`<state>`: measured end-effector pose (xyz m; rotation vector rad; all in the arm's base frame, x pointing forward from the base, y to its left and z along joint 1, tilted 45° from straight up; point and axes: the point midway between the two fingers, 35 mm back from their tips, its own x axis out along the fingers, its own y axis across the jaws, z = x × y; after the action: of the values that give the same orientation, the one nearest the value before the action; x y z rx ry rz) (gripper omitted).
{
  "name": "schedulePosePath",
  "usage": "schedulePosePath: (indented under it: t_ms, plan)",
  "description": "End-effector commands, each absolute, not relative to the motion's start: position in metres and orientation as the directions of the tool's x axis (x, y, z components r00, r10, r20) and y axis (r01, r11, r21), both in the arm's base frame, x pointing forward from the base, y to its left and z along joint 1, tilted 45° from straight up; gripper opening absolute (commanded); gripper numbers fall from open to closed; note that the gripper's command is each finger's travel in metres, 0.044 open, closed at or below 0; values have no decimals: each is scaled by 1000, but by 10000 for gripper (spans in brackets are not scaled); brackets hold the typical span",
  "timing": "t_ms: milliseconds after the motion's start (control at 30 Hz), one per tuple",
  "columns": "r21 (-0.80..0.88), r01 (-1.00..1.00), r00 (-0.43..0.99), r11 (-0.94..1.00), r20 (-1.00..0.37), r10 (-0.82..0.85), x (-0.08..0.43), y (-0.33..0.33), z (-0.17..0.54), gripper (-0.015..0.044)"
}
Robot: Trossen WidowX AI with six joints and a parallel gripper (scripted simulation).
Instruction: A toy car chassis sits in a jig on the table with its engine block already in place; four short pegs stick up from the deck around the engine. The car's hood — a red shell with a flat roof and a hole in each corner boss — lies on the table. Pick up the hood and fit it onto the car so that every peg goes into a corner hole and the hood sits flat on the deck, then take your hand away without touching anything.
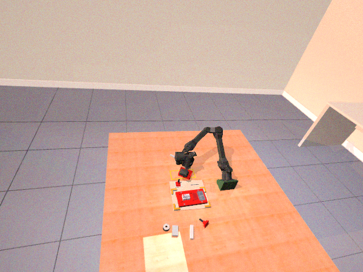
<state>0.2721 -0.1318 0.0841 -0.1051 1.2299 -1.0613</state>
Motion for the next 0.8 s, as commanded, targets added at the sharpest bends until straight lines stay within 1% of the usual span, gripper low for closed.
schedulePosePath:
  t_ms: [0, 333, 367, 767]
  plan:
    - [-584, 601, -52, 546, -710, -702, 272, -132, 84, 275]
    - [-585, 599, -53, 547, -710, -702, 273, -120, 96, 12]
    - [-585, 599, -53, 547, -710, -702, 273, -117, 99, 0]
    - [-584, 599, -53, 548, -712, -700, 276, -84, 132, 0]
